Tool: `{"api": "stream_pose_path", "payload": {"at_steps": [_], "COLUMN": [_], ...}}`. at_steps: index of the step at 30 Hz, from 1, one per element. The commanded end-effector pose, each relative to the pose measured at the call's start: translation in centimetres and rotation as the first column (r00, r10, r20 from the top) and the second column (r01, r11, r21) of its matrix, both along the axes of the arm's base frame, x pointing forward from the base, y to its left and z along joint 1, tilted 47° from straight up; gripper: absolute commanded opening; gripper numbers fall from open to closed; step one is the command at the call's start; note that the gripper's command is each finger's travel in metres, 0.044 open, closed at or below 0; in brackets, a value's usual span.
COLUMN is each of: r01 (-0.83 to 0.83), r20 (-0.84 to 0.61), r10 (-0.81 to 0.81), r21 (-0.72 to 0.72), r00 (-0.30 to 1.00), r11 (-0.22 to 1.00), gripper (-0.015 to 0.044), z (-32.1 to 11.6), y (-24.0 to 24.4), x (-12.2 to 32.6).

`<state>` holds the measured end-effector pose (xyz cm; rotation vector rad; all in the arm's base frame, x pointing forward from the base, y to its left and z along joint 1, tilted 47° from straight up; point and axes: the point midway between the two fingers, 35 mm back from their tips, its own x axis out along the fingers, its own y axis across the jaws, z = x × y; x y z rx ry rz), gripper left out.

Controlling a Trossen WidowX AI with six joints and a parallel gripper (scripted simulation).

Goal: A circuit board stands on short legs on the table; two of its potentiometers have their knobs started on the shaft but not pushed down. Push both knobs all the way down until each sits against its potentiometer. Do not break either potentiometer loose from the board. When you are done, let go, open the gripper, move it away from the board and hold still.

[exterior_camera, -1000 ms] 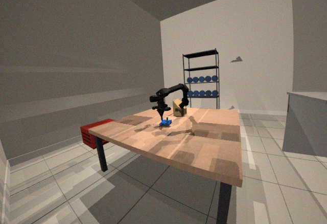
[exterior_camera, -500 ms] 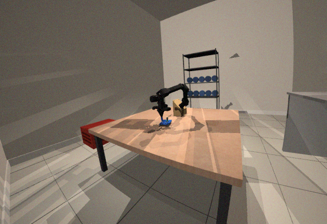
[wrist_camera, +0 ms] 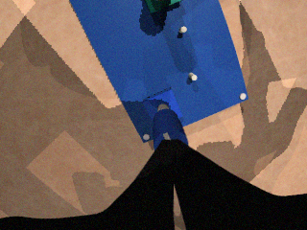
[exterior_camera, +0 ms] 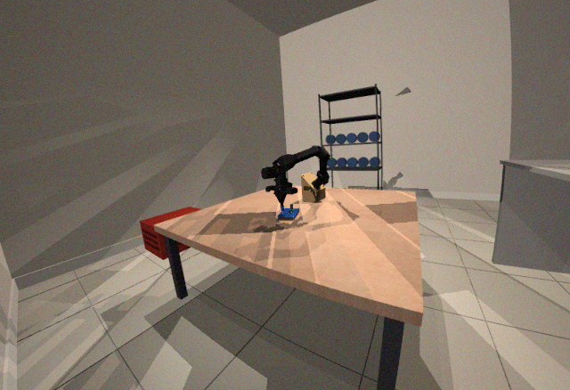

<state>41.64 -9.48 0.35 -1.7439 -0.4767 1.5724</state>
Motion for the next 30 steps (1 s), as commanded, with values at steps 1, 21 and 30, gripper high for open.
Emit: {"api": "stream_pose_path", "payload": {"at_steps": [1, 21, 30], "r01": [-0.021, -0.021, -0.021], "r20": [0.003, 0.003, 0.003], "r10": [0.021, 0.021, 0.021], "r21": [0.005, 0.006, 0.006], "r00": [1.000, 1.000, 1.000], "r11": [1.000, 1.000, 1.000], "gripper": [0.0000, 0.0000, 0.0000], "z": [-0.91, -1.33, -1.50], "y": [1.35, 1.78, 1.96], "x": [0.40, 0.50, 0.55]}}
